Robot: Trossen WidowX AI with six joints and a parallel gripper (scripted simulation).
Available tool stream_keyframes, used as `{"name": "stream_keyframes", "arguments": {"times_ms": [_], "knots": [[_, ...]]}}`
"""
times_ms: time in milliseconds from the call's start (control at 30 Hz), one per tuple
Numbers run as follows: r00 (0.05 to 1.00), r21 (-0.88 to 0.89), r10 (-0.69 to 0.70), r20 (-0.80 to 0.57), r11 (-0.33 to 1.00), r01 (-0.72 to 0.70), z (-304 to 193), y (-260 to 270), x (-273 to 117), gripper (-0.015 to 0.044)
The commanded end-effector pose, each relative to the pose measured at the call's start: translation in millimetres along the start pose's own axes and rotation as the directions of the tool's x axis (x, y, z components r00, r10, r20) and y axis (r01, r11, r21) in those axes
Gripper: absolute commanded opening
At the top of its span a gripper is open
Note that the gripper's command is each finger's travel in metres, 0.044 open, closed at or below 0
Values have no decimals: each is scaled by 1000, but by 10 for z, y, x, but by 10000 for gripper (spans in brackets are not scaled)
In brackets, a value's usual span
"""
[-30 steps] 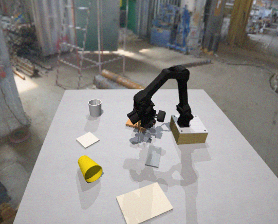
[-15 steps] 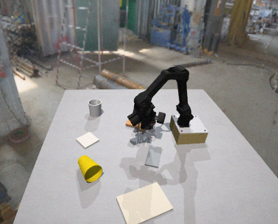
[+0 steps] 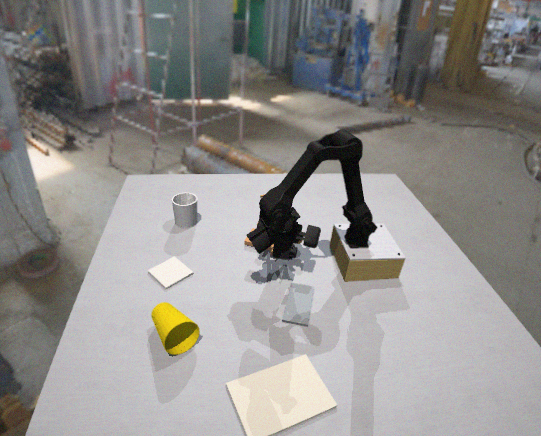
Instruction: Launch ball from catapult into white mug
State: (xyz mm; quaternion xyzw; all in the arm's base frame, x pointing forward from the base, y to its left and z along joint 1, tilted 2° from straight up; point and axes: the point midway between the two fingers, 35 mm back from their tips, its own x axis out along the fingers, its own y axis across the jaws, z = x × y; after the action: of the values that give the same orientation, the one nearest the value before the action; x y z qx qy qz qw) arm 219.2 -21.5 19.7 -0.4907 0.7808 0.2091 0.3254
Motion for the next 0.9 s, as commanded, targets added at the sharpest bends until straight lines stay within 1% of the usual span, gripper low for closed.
{"name": "stream_keyframes", "arguments": {"times_ms": [0, 867], "knots": [[1000, -10, 1, -8, 1000, -1, 53, 1, 64, 0], [1000, -10, 1, -8, 1000, -1, 339, 33, 385, 0]]}}
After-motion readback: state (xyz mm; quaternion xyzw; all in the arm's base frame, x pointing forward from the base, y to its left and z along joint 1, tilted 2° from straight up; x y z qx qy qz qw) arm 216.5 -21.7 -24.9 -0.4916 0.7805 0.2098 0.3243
